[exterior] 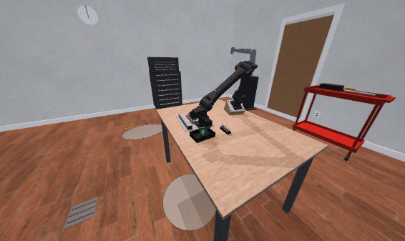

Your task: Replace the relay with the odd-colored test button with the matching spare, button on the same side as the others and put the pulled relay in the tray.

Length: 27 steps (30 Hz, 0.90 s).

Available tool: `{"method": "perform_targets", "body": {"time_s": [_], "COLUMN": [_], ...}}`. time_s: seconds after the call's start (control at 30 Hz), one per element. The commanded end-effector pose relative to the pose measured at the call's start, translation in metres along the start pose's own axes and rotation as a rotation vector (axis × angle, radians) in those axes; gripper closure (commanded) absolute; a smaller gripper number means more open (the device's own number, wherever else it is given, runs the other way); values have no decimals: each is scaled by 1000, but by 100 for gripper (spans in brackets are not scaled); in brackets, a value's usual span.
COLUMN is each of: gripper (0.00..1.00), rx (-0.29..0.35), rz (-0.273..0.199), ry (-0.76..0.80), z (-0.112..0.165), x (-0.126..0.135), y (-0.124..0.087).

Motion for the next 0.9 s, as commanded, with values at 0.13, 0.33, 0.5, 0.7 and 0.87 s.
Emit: {"method": "perform_targets", "body": {"time_s": [0.13,0.33,0.5,0.7,0.87], "gripper": [41,41,41,41,41], "rx": [-15,-15,-15,-15,-15], "rz": [16,16,16,16,16], "ry": [-14,-15,-15,-15,-15], "z": [-11,-12,-12,-12,-12], "x": [-1,-1,-1,-1,-1], "y": [0,0,0,0,0]}}
Point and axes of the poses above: the point where the finger pads meet when closed, its own y axis out along the fingers, its own x axis across the jaws, z = x × y, the point moved 10 cm from there along -y, back along the fingers, and after that the axes turned 15 degrees about y, right-handed, at the moved point
